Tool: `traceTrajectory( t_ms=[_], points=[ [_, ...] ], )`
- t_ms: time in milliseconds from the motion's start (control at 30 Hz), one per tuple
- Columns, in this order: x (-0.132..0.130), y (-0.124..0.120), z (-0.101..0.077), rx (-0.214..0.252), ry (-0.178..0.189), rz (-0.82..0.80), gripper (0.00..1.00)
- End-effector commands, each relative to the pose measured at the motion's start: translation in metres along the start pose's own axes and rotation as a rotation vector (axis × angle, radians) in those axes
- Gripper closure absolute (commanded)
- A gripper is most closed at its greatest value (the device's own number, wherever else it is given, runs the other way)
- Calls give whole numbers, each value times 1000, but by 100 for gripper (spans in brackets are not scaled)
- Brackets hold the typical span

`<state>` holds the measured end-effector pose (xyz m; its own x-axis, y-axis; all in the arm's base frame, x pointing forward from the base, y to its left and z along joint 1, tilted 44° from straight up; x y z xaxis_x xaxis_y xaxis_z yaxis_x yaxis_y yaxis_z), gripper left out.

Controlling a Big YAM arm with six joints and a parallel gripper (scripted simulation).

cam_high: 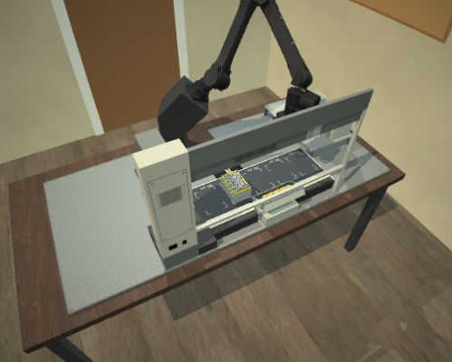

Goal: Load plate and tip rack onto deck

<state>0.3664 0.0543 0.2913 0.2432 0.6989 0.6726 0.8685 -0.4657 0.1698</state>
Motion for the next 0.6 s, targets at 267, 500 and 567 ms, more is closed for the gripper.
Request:
traceTrajectory(
  t_ms=[267,500,567],
  points=[
    [10,5,-11,-29,14,-17,100],
    [9,-4,-6,-25,18,-19,100],
    [4,-2,5,-8,7,-6,100]
  ],
)
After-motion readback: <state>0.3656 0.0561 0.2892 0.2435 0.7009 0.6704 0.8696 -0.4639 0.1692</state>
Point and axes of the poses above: the point where the finger pads meet when closed, its own z axis out along the fingers, its own x axis across the jaws, y = z × x, the point moved 5 cm from there along -z, back along the fingers, and after that the axes turned 13 degrees about z, right-handed, at the moved point
